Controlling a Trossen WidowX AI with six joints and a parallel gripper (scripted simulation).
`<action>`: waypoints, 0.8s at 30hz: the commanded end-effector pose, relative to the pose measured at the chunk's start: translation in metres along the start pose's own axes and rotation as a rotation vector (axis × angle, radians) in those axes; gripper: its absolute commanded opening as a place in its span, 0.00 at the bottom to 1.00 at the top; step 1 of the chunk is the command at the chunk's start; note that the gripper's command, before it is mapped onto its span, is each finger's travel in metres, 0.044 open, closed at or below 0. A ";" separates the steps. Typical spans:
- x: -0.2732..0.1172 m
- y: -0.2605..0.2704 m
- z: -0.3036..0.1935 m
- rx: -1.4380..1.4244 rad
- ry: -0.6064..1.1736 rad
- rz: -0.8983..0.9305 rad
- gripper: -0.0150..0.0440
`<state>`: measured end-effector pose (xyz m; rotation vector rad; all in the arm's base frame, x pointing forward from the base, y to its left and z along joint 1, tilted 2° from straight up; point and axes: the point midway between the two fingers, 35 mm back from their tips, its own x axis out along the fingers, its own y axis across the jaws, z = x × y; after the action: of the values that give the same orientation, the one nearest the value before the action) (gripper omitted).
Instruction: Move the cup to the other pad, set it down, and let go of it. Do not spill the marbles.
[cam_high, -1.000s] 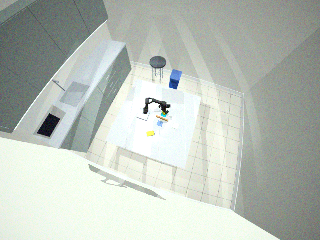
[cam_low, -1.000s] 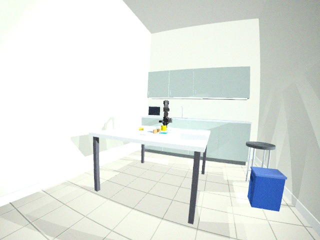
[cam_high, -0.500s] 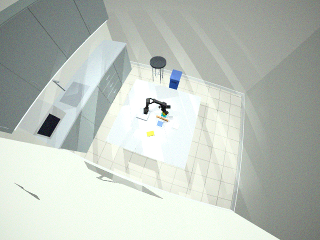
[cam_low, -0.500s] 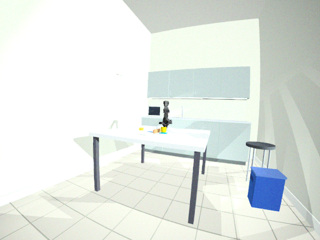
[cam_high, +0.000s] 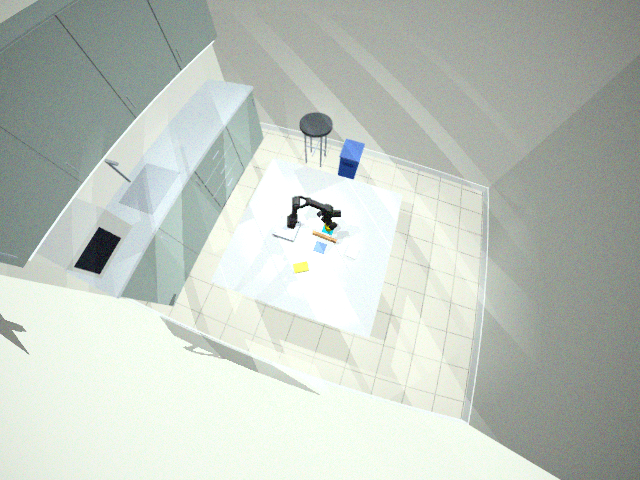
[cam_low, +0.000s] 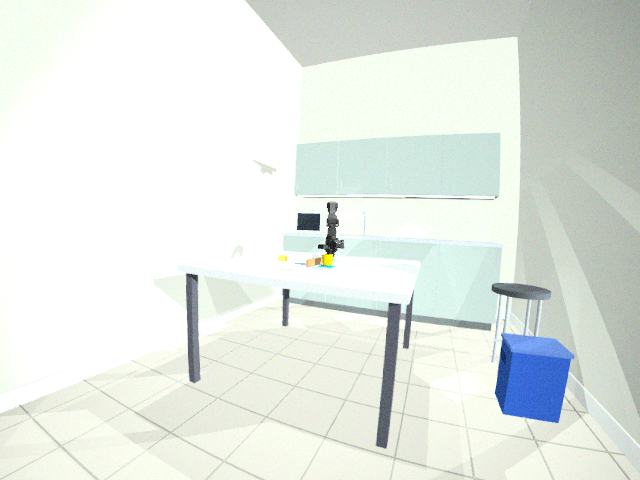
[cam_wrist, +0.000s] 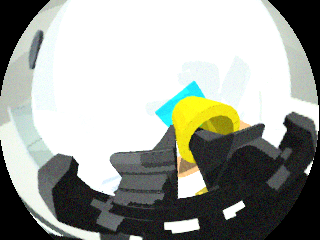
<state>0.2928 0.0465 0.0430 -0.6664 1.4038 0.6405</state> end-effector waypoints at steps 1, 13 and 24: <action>0.000 0.000 0.000 0.000 0.000 0.000 0.25; 0.000 0.000 0.000 0.000 0.000 0.000 0.50; -0.012 0.000 0.001 0.001 0.002 0.000 0.50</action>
<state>0.2903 0.0461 0.0484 -0.6651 1.4171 0.6448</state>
